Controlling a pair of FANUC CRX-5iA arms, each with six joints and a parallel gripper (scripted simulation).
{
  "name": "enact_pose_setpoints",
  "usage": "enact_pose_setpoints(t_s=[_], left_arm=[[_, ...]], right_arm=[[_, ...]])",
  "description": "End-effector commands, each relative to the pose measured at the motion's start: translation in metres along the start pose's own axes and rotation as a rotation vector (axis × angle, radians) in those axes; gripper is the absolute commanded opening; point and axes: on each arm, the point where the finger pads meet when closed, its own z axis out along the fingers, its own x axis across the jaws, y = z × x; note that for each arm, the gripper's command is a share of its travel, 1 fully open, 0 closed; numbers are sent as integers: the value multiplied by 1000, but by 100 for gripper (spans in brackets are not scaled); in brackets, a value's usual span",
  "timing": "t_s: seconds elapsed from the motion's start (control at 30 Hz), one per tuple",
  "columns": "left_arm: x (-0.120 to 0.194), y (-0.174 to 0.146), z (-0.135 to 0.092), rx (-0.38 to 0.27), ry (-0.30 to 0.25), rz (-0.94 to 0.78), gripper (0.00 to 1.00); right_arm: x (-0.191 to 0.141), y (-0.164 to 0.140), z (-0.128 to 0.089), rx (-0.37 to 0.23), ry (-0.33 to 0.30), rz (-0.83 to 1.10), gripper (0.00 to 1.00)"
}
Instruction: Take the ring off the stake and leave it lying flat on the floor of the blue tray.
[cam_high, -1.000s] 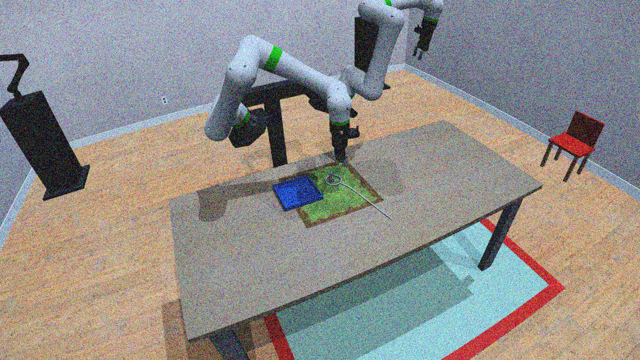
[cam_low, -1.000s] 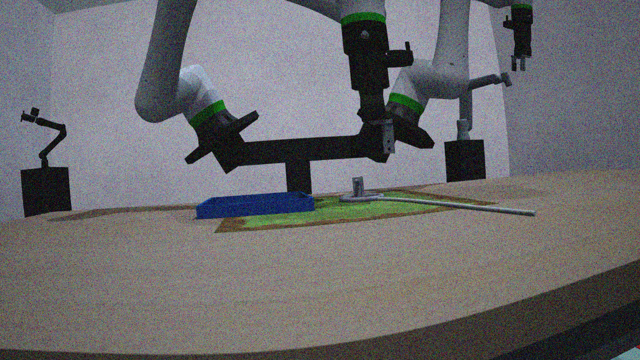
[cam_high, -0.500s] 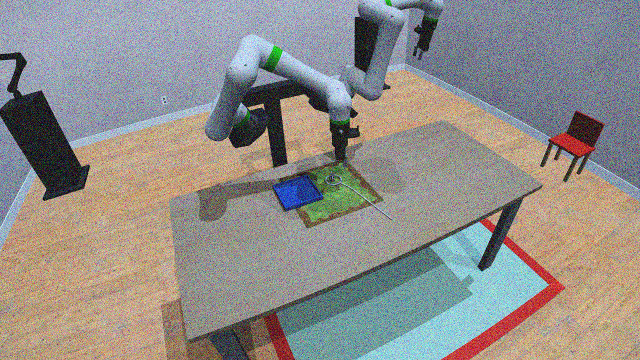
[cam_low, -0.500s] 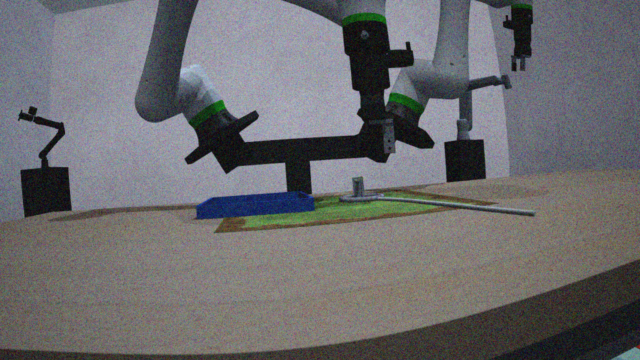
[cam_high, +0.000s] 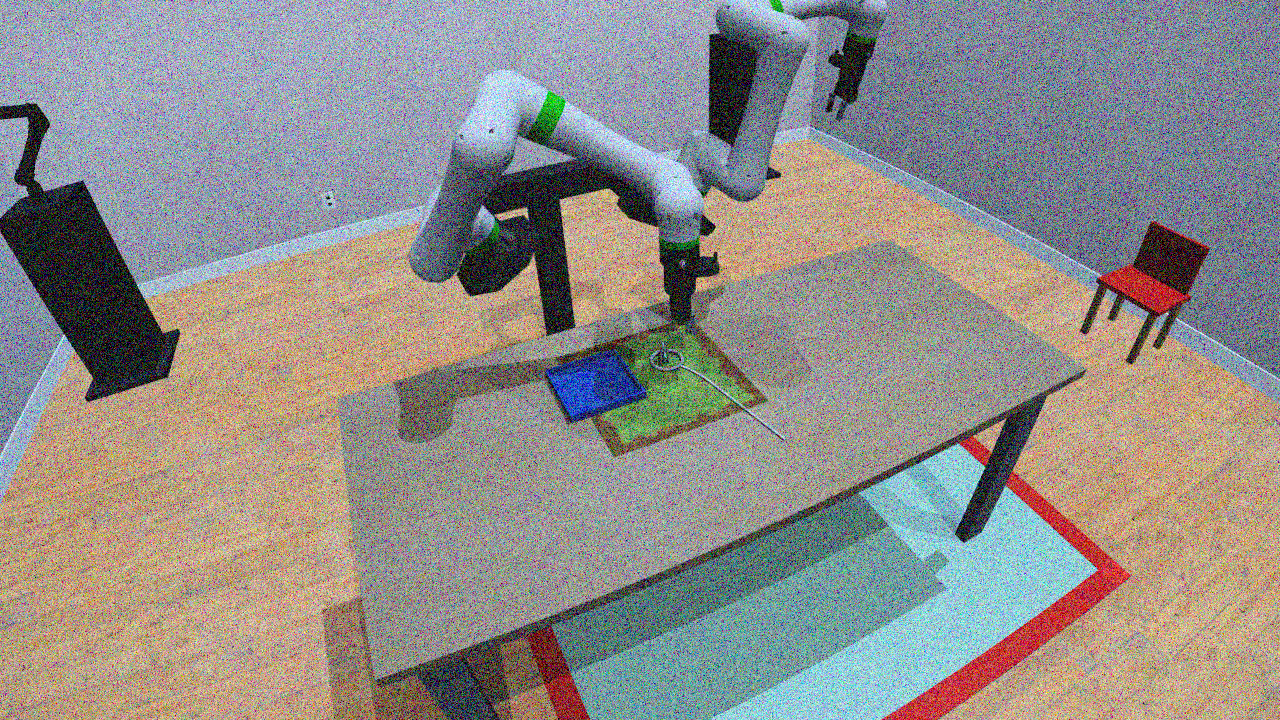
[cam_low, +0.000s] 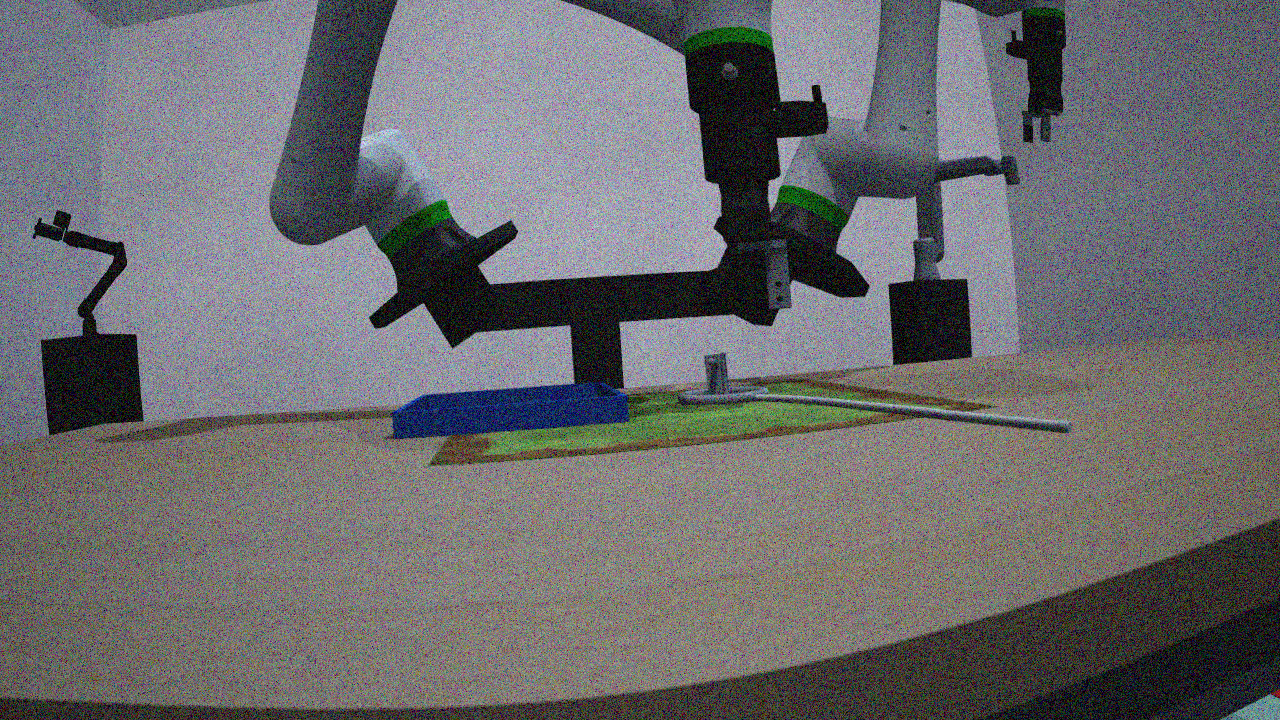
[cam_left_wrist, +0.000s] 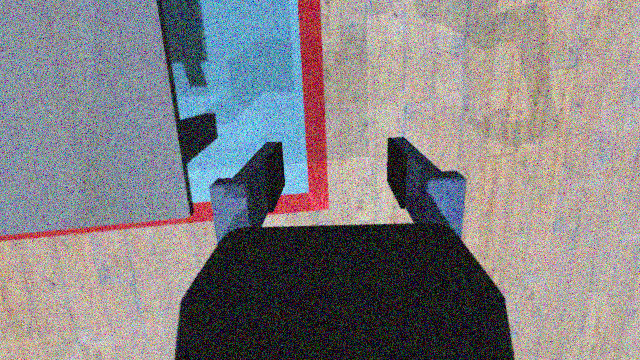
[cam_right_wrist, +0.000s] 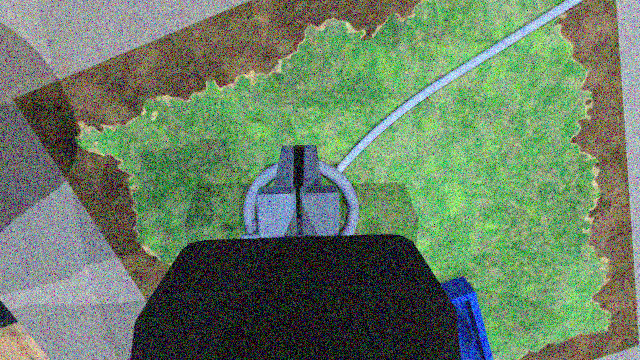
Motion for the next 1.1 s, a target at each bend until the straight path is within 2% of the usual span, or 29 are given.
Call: enact_pose_setpoints(t_s=[0.0, 0.27, 1.07], left_arm=[[0, 0, -1, -2, 0, 0, 100], [0, 0, -1, -2, 0, 0, 100], [0, 0, -1, -2, 0, 0, 100]], right_arm=[[0, -1, 1, 2, 2, 0, 0], [0, -1, 9, 2, 2, 0, 0], [0, -1, 54, 2, 2, 0, 0]])
